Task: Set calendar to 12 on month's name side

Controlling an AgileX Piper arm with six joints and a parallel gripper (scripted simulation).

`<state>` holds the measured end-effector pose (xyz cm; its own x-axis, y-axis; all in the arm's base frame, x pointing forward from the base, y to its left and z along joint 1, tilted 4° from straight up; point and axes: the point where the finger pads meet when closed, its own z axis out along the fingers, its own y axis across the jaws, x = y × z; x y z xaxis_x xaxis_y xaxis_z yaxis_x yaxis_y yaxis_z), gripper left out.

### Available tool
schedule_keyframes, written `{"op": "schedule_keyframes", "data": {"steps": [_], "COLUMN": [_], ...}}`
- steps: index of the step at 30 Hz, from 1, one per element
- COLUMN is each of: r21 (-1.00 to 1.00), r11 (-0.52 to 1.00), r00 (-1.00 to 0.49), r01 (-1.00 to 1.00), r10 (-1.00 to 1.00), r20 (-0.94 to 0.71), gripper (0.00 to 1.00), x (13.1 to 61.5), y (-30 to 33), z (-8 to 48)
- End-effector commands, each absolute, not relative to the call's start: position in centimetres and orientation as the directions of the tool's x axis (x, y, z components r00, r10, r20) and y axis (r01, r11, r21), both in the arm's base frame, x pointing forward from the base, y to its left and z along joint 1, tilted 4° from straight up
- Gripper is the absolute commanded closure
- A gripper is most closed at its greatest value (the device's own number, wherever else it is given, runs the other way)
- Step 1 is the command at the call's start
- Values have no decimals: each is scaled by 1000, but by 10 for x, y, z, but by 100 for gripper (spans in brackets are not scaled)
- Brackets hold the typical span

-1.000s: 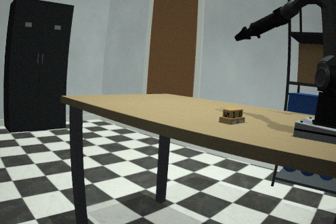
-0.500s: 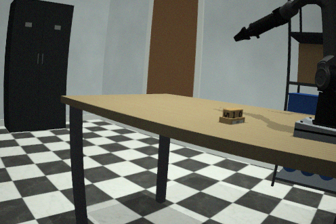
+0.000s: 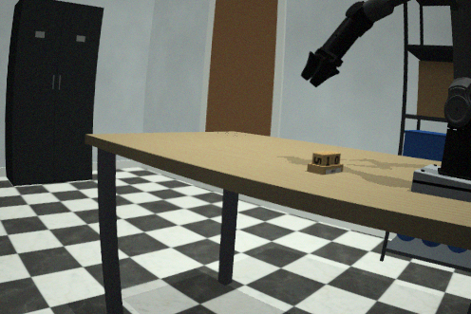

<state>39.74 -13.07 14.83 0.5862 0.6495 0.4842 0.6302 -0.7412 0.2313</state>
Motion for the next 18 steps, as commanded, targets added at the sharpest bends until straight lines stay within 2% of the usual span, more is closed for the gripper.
{"op": "schedule_keyframes", "data": {"steps": [1,4,10,18], "r21": [174,90,-37,-51], "r11": [-654,-521,-327,-303], "r00": [560,489,327,302], "r01": [737,849,944,952], "r10": [733,839,945,953], "r20": [386,239,2,-29], "gripper": [0,0,0,0], "x": [378,347,299,295], "y": [-99,-68,-46,-45], "z": [130,110,93,92]}}
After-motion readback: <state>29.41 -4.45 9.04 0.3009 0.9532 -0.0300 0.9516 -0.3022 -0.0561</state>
